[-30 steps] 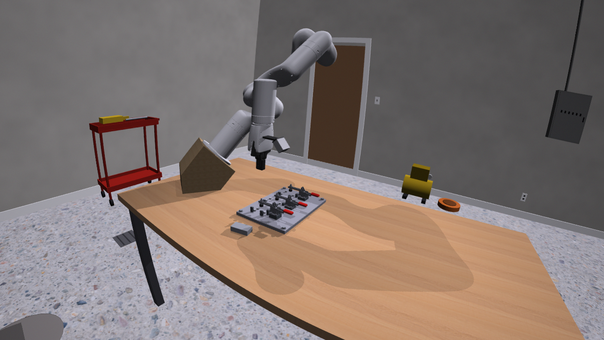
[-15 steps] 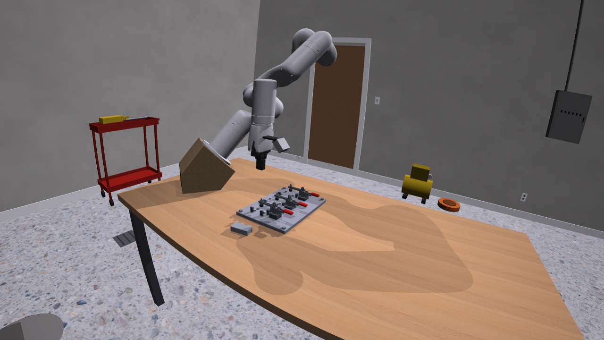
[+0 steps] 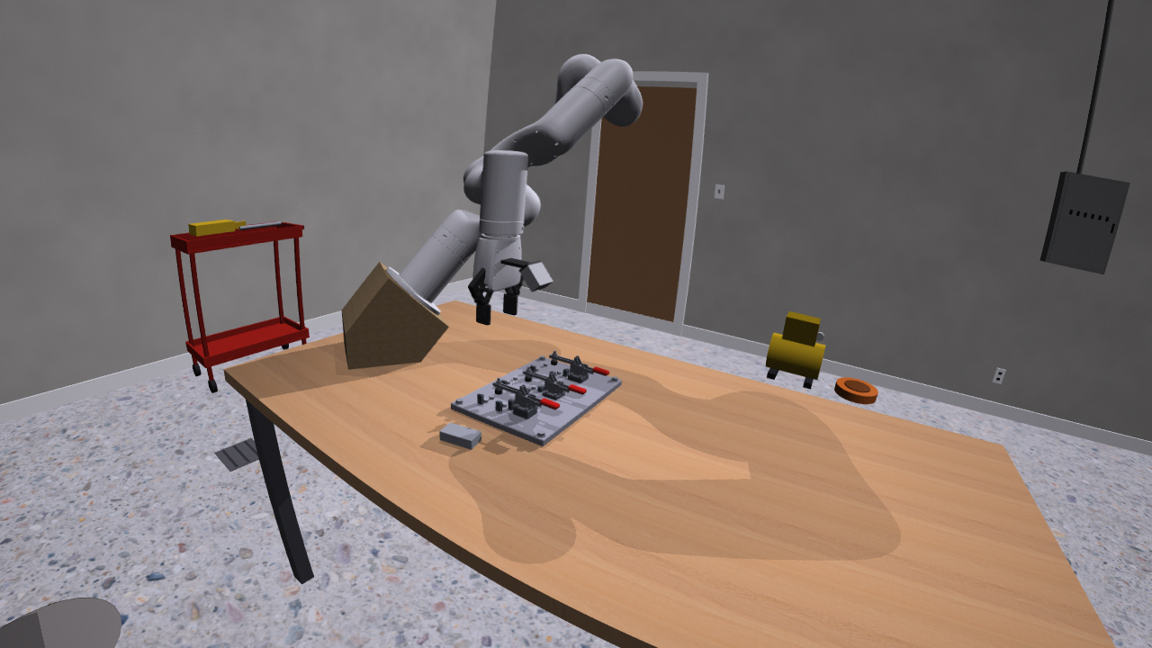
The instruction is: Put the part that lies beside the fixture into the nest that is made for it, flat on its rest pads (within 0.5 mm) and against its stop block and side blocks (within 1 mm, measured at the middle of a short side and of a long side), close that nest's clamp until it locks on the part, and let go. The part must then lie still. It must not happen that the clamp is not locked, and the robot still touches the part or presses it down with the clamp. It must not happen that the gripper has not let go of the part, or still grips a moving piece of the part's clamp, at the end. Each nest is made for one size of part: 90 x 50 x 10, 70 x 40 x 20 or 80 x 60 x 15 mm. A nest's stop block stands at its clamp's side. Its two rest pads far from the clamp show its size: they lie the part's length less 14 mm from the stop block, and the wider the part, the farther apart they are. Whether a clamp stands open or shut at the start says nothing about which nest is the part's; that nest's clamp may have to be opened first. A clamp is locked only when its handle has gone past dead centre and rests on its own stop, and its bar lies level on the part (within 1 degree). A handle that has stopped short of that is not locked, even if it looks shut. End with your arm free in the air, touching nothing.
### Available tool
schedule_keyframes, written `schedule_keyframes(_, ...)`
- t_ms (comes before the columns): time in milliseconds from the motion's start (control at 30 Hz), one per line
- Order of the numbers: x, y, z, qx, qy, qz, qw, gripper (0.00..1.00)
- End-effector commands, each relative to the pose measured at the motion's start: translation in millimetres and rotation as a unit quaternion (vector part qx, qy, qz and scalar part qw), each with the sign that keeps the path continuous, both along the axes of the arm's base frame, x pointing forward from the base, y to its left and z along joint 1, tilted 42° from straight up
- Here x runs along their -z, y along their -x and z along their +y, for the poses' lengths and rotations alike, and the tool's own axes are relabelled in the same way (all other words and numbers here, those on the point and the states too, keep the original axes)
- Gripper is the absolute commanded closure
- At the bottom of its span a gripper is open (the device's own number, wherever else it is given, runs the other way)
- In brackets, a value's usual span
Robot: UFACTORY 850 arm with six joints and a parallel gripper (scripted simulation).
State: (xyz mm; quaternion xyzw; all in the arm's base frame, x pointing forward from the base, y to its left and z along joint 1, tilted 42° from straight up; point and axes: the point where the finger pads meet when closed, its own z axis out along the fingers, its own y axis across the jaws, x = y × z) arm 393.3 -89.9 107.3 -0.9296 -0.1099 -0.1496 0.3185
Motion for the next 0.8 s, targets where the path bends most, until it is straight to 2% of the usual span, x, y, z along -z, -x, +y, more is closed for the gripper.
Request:
schedule_keyframes(0, -0.3, -0.4, -0.6, 0.0, 0.0, -0.001, 1.0, 0.0)
schedule_keyframes(733, -0.3, -0.4, -0.6, 0.0, 0.0, -0.001, 1.0, 0.0)
schedule_keyframes(767, -0.3, -0.4, -0.6, 0.0, 0.0, -0.001, 1.0, 0.53)
